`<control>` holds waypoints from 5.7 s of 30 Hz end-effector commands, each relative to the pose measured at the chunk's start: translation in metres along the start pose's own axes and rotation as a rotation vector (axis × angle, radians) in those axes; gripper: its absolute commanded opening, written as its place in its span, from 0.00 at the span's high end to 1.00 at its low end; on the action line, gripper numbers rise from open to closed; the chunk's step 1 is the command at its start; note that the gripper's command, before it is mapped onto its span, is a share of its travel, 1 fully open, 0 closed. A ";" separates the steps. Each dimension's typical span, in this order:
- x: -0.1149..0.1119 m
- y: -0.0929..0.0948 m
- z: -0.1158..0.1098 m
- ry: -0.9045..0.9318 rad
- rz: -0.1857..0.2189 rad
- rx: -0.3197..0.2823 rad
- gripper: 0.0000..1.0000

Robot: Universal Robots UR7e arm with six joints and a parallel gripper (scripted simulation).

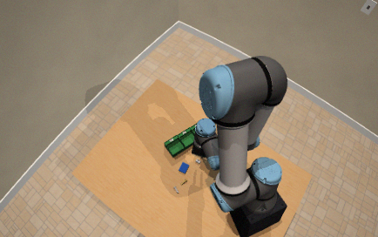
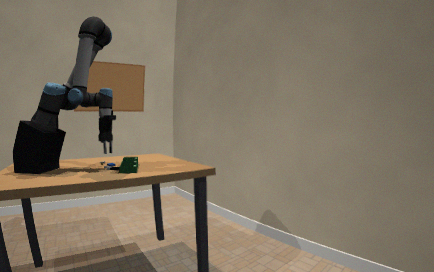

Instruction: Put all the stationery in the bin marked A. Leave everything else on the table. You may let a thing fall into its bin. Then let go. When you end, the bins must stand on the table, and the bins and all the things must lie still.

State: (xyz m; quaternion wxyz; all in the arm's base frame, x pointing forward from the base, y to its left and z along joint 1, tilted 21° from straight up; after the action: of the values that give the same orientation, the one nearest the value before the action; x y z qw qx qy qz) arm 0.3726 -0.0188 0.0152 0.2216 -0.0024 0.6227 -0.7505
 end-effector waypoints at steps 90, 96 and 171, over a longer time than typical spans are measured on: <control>0.011 0.007 -0.013 1.242 0.007 0.007 0.38; 0.011 0.007 -0.013 1.315 0.007 0.009 0.38; 0.007 0.010 -0.026 1.825 0.013 0.005 0.38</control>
State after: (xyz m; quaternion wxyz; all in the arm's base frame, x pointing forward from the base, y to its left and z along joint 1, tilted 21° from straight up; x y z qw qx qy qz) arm 0.3621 0.0018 -0.0019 -0.3534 0.5959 0.5543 -0.4612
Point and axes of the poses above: the point where the finger pads meet when closed, its own y axis out along the fingers, its own x axis across the jaws, z = x × y, the point moved 2 cm from there along -y, back along the fingers, and after that the axes turned 9 degrees about y, right-handed, at the moved point
